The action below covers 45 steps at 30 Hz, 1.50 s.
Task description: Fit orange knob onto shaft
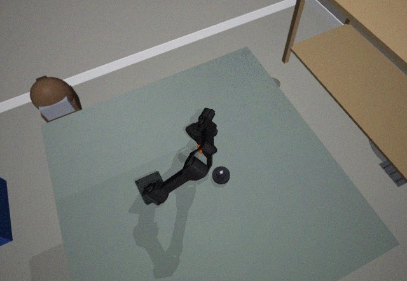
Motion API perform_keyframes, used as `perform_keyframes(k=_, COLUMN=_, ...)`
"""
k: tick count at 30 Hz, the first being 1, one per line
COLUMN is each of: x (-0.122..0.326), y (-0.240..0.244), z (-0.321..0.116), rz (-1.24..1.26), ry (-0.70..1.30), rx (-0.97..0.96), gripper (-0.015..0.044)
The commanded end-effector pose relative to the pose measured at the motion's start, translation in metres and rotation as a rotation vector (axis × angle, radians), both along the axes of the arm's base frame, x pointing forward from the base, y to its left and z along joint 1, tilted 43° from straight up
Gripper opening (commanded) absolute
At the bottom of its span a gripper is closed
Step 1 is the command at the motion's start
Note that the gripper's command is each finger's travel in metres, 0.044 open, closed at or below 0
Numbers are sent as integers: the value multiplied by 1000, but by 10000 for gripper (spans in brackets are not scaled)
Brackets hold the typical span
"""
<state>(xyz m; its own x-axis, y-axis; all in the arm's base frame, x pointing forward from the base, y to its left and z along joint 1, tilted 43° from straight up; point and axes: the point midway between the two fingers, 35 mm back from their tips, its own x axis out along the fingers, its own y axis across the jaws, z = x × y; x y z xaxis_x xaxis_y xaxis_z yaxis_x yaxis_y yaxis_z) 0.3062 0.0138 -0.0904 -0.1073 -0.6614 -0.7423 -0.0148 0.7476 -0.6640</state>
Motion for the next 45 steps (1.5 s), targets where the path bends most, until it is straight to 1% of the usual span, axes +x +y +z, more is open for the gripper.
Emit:
perform_keyframes(k=1, x=-4, y=-6, z=-5, rz=7, ry=10, rx=-7, gripper=440)
perform_keyframes(k=7, x=-5, y=-11, z=-10, rz=7, ry=10, rx=-8, gripper=440)
perform_keyframes(k=17, x=-5, y=-11, z=-10, rz=7, ry=10, rx=-8, gripper=177)
perform_keyframes(k=24, x=-5, y=-11, z=-10, rz=7, ry=10, rx=-8, gripper=131)
perform_keyframes(k=29, x=0, y=0, z=0, rz=7, ry=9, rx=-5, gripper=0)
perform_keyframes(k=37, x=9, y=36, z=38, rz=8, ry=9, rx=0, gripper=0)
perform_keyframes(k=45, x=10, y=71, z=82, rz=7, ry=11, rx=-1, gripper=0)
